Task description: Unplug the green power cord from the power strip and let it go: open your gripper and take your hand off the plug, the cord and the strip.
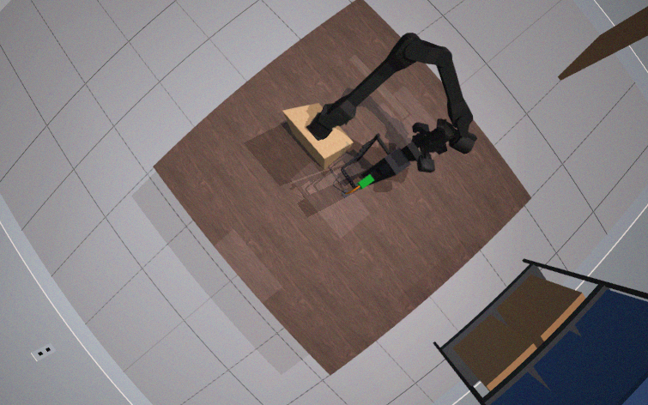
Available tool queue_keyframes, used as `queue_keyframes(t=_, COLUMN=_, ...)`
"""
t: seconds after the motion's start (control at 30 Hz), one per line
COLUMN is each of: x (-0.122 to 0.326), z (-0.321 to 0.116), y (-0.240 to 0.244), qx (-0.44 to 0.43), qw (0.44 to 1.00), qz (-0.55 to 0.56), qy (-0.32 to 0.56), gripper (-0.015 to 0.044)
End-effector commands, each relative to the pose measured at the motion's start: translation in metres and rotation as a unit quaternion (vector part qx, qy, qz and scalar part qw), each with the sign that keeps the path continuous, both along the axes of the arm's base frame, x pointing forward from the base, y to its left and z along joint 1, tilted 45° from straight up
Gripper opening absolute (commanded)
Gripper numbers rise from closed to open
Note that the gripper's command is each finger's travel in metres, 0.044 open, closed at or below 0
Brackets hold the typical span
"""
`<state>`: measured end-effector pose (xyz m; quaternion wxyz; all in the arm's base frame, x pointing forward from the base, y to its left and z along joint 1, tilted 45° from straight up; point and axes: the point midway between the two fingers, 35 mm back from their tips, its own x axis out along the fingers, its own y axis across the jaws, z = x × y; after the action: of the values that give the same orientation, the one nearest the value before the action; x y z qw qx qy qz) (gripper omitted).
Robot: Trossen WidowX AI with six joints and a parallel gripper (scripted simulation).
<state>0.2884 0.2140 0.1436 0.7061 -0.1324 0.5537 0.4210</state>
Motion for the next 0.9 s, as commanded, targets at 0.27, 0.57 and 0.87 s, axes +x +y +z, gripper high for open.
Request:
queue_keyframes(t=0.27, x=0.062, z=-0.046, y=-0.185, qx=0.002, qw=0.899, qz=-0.417, qy=0.135, gripper=0.0160)
queue_keyframes(t=0.57, x=0.038, z=-0.073, y=-0.297, qx=0.033, qw=0.746, qz=-0.627, qy=0.222, gripper=0.0160)
queue_keyframes(t=0.87, x=-0.048, z=-0.102, y=-0.321, qx=0.068, qw=0.325, qz=-0.770, qy=0.544, gripper=0.0160)
